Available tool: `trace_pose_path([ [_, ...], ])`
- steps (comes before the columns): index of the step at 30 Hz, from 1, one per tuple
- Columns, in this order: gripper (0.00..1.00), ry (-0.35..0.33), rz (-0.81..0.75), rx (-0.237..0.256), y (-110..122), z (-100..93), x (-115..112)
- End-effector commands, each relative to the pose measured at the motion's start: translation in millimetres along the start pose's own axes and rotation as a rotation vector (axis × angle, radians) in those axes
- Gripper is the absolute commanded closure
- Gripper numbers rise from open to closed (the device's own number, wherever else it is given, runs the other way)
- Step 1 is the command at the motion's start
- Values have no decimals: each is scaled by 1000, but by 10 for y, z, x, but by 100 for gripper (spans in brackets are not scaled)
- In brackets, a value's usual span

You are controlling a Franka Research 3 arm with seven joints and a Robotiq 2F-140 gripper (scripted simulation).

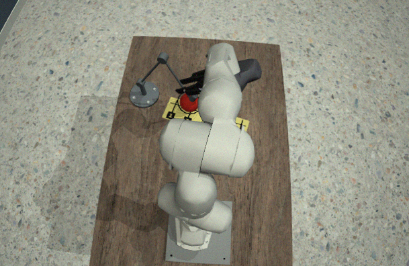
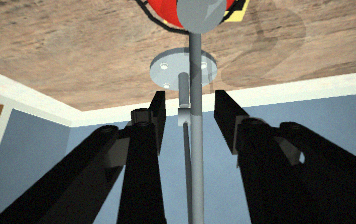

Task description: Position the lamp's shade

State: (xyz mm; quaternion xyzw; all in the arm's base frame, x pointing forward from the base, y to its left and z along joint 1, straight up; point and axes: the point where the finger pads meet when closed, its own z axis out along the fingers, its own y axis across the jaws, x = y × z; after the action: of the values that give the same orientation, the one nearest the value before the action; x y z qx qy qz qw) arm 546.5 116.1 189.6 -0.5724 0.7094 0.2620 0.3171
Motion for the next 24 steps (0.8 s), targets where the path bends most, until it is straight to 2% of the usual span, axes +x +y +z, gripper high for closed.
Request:
trace_pose_path([
  [1,0,2,-2,4,-15,-17,6],
  [10,0,0,-3,-10,37,47,-20],
  [24,0,0,-3,-6,22,27,-15],
])
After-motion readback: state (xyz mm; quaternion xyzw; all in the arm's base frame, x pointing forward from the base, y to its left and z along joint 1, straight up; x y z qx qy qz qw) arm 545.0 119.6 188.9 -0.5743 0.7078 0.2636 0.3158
